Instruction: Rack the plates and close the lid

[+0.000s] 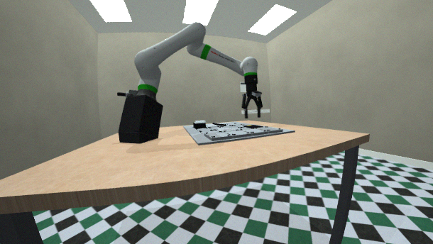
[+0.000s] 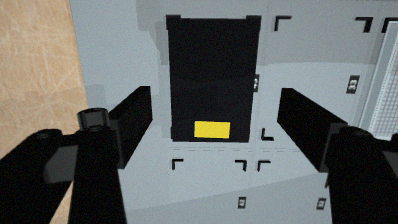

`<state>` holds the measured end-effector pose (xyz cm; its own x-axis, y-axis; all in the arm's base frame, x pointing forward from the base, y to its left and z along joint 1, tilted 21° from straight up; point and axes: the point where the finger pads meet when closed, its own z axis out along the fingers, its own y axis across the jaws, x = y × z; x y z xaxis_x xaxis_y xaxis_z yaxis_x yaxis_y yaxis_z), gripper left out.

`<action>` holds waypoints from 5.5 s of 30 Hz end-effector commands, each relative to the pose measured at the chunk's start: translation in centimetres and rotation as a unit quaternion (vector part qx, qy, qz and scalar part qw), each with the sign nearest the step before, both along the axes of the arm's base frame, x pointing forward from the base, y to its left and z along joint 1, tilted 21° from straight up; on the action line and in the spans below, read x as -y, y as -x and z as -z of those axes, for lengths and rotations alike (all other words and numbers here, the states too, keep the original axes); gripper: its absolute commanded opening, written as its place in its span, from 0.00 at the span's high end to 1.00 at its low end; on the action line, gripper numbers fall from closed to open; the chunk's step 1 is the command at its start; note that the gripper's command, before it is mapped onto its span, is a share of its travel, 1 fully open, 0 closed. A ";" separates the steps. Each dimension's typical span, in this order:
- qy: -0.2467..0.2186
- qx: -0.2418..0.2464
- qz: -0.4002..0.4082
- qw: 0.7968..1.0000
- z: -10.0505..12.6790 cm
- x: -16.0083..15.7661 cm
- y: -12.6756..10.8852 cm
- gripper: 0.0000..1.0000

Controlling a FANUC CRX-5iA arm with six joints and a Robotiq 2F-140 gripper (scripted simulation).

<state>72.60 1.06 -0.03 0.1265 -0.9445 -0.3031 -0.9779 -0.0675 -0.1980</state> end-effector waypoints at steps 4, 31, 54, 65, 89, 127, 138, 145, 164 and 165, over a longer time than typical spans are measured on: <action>0.000 0.001 0.000 1.000 -0.1 0.1 -0.1 0.30; -0.006 -0.010 0.033 0.999 -0.8 -5.3 6.4 0.30; -0.006 -0.010 0.033 0.999 -1.5 -10.6 12.9 0.30; -0.006 -0.010 0.033 0.999 -1.7 -12.9 15.7 0.30; -0.006 -0.010 0.033 0.999 -2.4 -18.4 22.5 0.30; -0.006 -0.011 0.032 0.999 -3.5 -26.8 32.7 0.30; -0.006 -0.011 0.032 0.999 -3.7 -28.4 34.6 0.30; -0.006 -0.011 0.032 0.999 -3.7 -28.4 34.6 0.30; -0.006 -0.011 0.032 0.999 -3.0 -28.6 34.5 0.30; -0.006 -0.011 0.032 0.999 -3.0 -28.6 34.5 0.30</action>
<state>38.10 29.61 2.96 0.0582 -0.9470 -0.3159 -0.9843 -0.0016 -0.1765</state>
